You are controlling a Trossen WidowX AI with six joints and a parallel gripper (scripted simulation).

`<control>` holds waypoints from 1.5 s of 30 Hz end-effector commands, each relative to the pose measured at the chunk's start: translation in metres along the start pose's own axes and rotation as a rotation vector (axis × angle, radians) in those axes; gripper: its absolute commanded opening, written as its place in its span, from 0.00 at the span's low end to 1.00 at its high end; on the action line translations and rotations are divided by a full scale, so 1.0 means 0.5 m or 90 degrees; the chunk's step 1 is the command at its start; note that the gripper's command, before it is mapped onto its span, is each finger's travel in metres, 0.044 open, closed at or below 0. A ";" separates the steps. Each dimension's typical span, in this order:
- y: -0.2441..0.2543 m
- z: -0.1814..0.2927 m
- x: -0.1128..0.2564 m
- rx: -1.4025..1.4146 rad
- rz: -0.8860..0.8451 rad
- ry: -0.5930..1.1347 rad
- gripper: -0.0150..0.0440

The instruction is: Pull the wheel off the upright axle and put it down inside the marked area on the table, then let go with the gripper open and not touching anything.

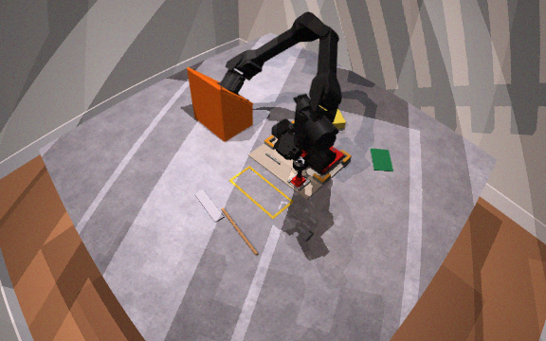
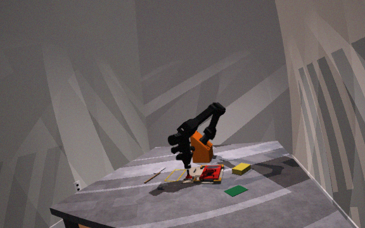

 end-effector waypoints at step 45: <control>-0.082 -0.221 -0.080 0.007 -0.011 -0.010 0.25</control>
Point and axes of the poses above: the point midway between the two fingers, 35 mm back from their tips, its own x axis back along the fingers, its own y axis across the jaws, z = x × y, the point moved 10 cm from there along x, back along the fingers, and after that the axes turned 5 degrees about -x, right-handed, at the moved point
